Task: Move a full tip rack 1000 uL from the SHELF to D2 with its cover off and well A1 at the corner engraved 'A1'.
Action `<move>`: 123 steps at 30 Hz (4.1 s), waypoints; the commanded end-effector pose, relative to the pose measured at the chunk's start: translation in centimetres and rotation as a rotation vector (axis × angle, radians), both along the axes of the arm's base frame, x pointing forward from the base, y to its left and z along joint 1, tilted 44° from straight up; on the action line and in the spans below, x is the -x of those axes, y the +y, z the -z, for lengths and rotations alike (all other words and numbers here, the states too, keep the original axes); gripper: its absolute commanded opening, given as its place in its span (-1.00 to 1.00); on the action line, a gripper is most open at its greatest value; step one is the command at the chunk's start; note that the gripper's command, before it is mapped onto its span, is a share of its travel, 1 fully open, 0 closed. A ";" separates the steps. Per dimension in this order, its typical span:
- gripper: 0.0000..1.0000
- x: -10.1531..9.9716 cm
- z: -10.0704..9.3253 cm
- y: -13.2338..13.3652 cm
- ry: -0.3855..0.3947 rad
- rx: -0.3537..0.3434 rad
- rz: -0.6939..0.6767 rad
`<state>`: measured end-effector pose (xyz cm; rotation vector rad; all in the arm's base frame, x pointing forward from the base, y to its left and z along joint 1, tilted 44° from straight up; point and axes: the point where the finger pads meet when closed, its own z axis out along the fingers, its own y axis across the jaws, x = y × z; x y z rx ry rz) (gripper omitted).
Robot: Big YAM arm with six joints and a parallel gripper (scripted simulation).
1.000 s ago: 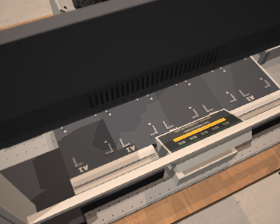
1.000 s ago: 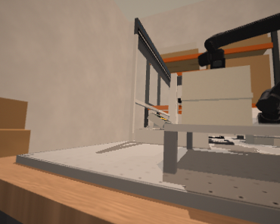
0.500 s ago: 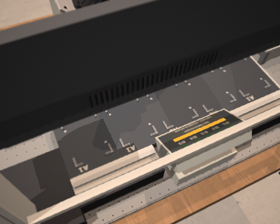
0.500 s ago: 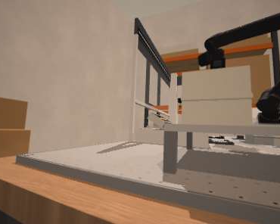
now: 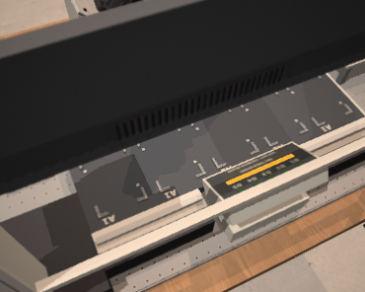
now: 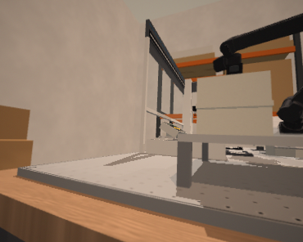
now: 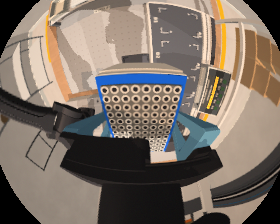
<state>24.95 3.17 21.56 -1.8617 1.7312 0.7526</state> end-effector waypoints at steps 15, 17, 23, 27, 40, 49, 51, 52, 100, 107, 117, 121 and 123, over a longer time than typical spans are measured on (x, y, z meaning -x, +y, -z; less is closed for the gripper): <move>-1.00 -0.6 -1.1 -0.3 -0.029 0.003 -0.002; -1.00 -0.6 -1.1 -0.3 -0.029 0.003 -0.002; -1.00 -0.6 -1.1 -0.3 -0.029 0.003 -0.002; -1.00 -0.6 -1.1 -0.3 -0.029 0.003 -0.002; -1.00 -0.6 -1.1 -0.3 -0.029 0.003 -0.002; -1.00 -0.6 -1.1 -0.3 -0.029 0.003 -0.002; -1.00 -0.6 -1.1 -0.3 -0.029 0.003 -0.002; -1.00 -0.6 -1.1 -0.3 -0.029 0.003 -0.002; -1.00 2.0 -0.8 0.4 -0.030 -0.023 -0.079; -1.00 2.0 -0.9 0.5 -0.030 -0.023 -0.079; -1.00 -0.4 -2.4 0.3 -0.084 0.017 -0.020; -1.00 2.0 -1.0 0.6 -0.030 -0.023 -0.079; -1.00 2.0 -1.0 0.6 -0.030 -0.023 -0.079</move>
